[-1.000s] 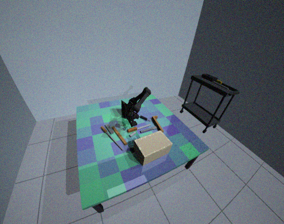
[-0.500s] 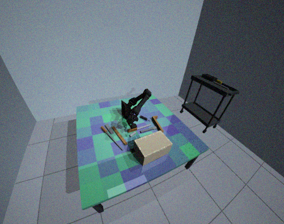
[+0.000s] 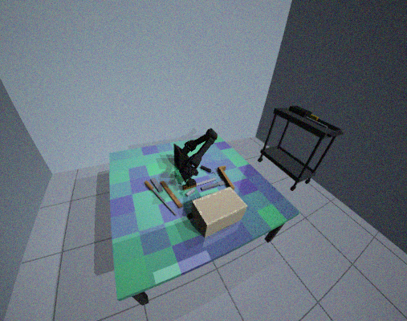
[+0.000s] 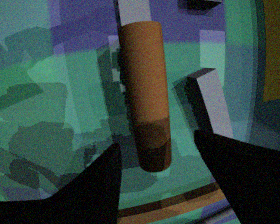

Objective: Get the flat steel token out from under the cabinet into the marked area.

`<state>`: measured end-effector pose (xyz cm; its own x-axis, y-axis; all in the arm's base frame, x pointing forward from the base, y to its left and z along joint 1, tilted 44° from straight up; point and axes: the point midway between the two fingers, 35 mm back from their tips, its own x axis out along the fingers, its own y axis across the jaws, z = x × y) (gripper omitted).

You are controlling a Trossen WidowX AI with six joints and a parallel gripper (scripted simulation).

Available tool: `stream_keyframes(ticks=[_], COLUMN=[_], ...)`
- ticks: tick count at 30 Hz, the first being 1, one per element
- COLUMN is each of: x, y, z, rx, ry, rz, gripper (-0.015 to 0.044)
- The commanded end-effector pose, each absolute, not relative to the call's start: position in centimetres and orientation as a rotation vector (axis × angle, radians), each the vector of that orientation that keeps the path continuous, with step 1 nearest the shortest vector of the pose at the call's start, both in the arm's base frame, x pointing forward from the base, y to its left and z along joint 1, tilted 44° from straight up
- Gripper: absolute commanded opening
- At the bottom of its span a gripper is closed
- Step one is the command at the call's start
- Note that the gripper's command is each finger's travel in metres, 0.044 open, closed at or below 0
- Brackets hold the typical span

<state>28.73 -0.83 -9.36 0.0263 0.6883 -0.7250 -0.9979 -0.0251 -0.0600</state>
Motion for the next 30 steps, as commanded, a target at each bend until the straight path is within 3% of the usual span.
stream_keyframes(ticks=[1,22,27,30], x=[28.6,28.6,28.7,28.7], y=[-0.3,1.8,1.7,1.7], z=[-9.9,-12.0,-11.8,-11.8], rx=[-0.675,-0.673,-0.683,-0.683], ry=[0.582,0.580,0.580,0.580], rz=[1.474,1.475,1.477,1.477], gripper=[0.0270,0.0270,0.0139,0.0119])
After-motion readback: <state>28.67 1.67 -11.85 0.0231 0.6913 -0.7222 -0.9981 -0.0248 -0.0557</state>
